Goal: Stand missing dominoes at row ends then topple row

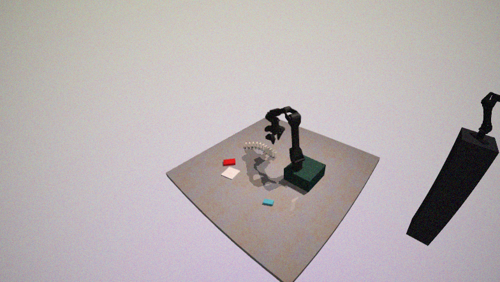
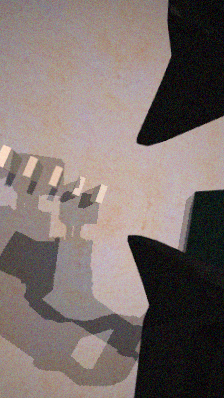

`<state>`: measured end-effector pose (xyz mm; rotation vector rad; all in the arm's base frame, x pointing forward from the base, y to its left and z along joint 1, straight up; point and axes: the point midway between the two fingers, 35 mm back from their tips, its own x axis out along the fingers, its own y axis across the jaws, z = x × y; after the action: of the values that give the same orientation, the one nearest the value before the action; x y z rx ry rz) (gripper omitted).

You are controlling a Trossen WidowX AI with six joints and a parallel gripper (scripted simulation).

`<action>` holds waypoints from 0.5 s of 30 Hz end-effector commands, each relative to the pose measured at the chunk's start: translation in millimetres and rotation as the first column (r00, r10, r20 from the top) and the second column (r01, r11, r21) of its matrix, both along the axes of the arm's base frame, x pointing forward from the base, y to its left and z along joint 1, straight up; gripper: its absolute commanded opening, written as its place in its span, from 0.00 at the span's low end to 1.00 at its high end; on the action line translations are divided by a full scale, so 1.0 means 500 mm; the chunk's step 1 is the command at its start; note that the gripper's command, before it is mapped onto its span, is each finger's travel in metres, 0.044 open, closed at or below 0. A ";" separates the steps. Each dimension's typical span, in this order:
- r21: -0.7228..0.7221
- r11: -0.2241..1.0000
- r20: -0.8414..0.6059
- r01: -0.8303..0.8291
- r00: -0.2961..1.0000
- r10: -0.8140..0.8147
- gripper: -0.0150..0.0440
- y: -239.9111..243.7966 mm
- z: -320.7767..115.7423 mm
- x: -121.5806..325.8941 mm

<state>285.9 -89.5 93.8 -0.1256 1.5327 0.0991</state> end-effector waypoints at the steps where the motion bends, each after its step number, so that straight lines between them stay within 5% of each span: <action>1: -0.005 0.958 -0.010 -0.287 0.958 0.287 0.69 0.002 -0.027 -0.016; 9: -0.015 0.477 -0.030 -0.879 0.477 0.878 0.33 0.006 -0.091 -0.054; 12: -0.015 0.266 -0.037 -0.964 0.266 0.963 0.25 0.007 -0.109 -0.066; 15: -0.015 0.250 -0.037 -0.968 0.251 0.967 0.25 0.008 -0.110 -0.067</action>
<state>262.5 -87.1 50.0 -0.9223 1.3593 0.8848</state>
